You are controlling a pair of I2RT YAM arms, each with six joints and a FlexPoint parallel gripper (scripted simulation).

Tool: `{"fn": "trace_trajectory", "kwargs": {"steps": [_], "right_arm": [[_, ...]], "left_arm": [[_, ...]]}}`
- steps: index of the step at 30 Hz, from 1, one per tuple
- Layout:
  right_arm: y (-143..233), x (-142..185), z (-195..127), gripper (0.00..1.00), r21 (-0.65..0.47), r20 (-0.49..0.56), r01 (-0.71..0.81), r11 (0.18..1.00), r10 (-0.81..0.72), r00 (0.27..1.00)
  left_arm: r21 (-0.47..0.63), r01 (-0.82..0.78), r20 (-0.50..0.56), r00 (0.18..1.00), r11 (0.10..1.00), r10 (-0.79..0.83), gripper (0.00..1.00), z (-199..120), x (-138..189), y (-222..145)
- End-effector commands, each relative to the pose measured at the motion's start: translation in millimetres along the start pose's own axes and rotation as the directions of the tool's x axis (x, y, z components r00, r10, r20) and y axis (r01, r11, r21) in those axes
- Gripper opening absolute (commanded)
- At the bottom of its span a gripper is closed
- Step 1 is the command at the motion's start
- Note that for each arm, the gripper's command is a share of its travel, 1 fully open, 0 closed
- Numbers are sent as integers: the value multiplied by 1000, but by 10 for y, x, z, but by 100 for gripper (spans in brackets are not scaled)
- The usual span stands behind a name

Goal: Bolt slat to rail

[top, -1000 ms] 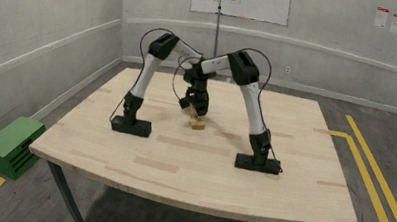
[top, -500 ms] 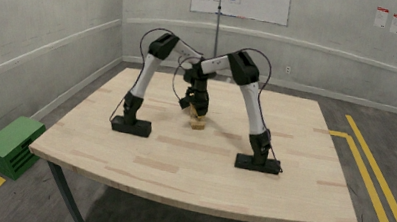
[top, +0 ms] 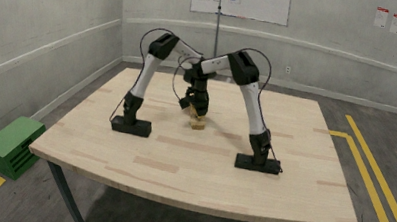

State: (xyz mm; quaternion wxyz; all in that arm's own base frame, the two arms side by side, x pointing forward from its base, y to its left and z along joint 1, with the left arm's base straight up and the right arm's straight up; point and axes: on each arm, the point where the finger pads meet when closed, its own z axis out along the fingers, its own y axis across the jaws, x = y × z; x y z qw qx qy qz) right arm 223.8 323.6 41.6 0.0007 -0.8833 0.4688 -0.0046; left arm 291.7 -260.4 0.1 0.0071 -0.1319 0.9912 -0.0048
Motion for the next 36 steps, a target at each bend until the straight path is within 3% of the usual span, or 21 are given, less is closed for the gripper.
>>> {"fn": "trace_trajectory", "kwargs": {"steps": [1,36], "right_arm": [[-16,-28,17,36,4,11,12,1000,-12,1000],[-17,-29,100,36,3,11,12,1000,-12,1000]], "left_arm": [[17,0,8,1000,1000,0,67,-53,-8,-41],[17,0,8,1000,1000,0,67,-53,-8,-41]]}}
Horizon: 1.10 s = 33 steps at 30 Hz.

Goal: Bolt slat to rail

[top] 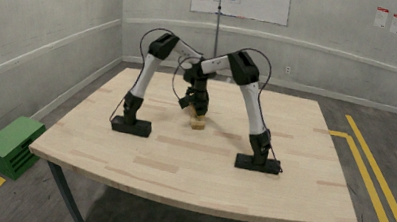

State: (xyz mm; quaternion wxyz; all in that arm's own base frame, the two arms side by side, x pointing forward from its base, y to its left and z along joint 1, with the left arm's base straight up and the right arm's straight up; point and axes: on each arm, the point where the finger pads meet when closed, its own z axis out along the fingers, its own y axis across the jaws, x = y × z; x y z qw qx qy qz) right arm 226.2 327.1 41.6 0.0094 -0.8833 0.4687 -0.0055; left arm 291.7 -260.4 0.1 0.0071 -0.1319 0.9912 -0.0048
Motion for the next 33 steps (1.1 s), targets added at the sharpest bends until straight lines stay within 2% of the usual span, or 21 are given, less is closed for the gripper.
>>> {"fn": "trace_trajectory", "kwargs": {"steps": [1,12,16,27,33], "right_arm": [[24,-12,103,36,-13,5,12,1000,-11,1000],[25,-12,127,36,-13,5,12,1000,-11,1000],[-15,-21,-24,31,15,7,4,1000,-4,1000],[-15,-21,-24,15,15,7,4,1000,-4,1000],[-15,-21,-24,11,15,7,4,1000,-4,1000]], "left_arm": [[17,0,8,1000,1000,0,67,-53,-8,-41],[17,0,8,1000,1000,0,67,-53,-8,-41],[17,0,8,1000,1000,0,67,-53,-8,-41],[17,0,8,1000,1000,0,67,-53,-8,-41],[17,0,8,1000,1000,0,67,-53,-8,-41]]}}
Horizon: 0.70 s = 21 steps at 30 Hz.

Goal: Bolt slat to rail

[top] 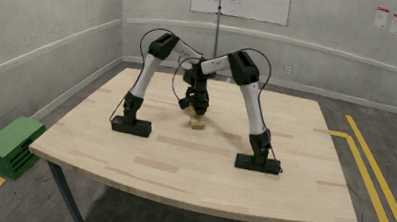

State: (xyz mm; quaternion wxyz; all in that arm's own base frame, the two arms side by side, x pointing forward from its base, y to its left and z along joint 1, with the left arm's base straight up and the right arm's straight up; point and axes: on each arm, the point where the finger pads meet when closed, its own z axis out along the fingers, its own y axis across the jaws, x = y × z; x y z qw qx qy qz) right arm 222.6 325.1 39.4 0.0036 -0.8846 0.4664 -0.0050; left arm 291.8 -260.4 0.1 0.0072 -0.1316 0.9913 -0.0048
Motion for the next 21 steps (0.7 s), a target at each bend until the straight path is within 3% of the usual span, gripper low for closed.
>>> {"fn": "trace_trajectory", "kwargs": {"steps": [1,21], "right_arm": [[-56,-17,-46,11,26,12,-2,1000,1,1000],[-55,-17,-46,11,25,12,-28,999,28,1000]], "left_arm": [[17,1,7,1000,1000,-1,67,-53,-7,-41],[17,1,7,1000,1000,-1,67,-53,-7,-41]]}}
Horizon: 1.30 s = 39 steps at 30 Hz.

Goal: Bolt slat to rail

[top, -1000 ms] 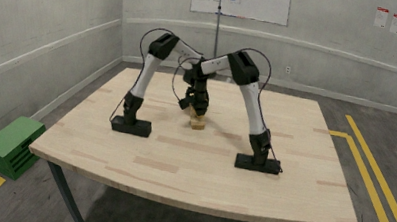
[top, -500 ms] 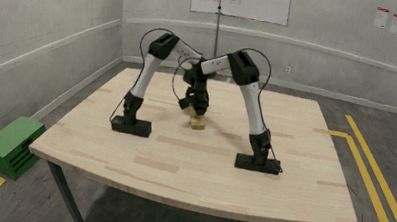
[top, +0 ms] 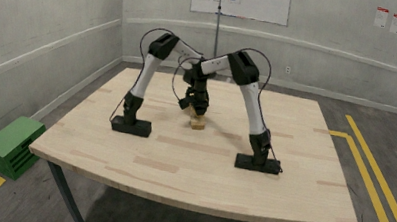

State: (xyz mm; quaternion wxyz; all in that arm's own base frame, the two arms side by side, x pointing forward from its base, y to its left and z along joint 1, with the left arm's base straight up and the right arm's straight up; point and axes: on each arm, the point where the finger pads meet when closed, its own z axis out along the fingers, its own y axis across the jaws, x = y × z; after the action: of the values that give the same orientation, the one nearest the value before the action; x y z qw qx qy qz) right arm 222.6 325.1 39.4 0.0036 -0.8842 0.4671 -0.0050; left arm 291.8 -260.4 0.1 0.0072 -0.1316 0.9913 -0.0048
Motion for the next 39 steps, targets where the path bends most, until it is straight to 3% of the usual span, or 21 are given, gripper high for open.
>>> {"fn": "trace_trajectory", "kwargs": {"steps": [1,7,12,23,28,34,39], "right_arm": [[-55,-17,-46,11,24,13,-60,998,60,998],[-56,-17,-46,11,19,18,-295,955,295,955],[-56,-17,-45,11,16,20,-408,913,407,913],[-56,-17,-45,11,4,22,-758,653,757,653],[-51,-16,-33,11,3,19,-748,664,747,664],[-14,-13,-36,11,5,10,-668,744,668,744],[17,-10,-22,11,2,0,-659,752,659,752]], "left_arm": [[17,1,7,1000,1000,-1,67,-53,-7,-41],[17,1,7,1000,1000,-1,67,-53,-7,-41],[17,1,7,1000,1000,-1,67,-53,-7,-41],[17,1,7,1000,1000,-1,67,-53,-7,-41],[17,1,7,1000,1000,-1,67,-53,-7,-41],[17,1,7,1000,1000,-1,67,-53,-7,-41],[17,1,7,1000,1000,-1,67,-53,-7,-41]]}}
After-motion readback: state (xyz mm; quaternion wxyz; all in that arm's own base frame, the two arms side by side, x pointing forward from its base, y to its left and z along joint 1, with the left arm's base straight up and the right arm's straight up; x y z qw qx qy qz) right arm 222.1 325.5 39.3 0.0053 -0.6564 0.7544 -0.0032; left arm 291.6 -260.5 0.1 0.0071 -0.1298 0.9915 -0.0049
